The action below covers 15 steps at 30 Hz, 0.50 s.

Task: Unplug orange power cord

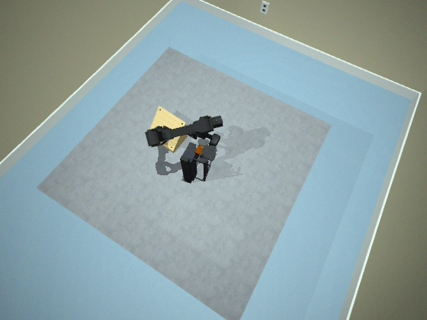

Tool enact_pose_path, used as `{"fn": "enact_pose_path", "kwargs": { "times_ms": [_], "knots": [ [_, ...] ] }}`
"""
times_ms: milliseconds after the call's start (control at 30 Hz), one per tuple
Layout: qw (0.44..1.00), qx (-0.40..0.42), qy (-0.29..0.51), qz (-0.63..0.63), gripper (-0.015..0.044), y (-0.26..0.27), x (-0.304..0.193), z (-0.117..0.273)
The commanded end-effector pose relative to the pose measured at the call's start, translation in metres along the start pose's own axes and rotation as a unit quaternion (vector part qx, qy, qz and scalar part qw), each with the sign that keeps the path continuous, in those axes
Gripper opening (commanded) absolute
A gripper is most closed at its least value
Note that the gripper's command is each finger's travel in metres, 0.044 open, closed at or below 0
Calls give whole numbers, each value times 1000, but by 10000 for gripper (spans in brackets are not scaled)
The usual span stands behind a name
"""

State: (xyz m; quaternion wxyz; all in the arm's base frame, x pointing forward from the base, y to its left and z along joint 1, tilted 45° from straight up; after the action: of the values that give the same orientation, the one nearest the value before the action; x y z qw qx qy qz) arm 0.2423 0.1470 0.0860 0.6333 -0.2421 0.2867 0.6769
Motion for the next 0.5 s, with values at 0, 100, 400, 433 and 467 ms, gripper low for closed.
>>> {"fn": "enact_pose_path", "kwargs": {
  "times_ms": [0,100,400,433,467],
  "knots": [
    [1000,1,2,5,440,5,33,5],
    [1000,1,2,5,440,5,34,5],
    [1000,1,2,5,440,5,34,5],
    [1000,1,2,5,440,5,34,5],
    [1000,1,2,5,440,5,34,5]
  ]
}}
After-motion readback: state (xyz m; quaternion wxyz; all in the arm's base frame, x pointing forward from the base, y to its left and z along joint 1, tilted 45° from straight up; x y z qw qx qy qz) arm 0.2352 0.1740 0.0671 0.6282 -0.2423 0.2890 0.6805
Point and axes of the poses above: the point midway between the two fingers, 35 mm back from their tips, its own z axis back along the fingers, its own y axis across the jaws, x = y × z, the point moved 9 cm from there along z, back along the fingers, and after that the axes turned 3 degrees about -z, right-handed, at the moved point
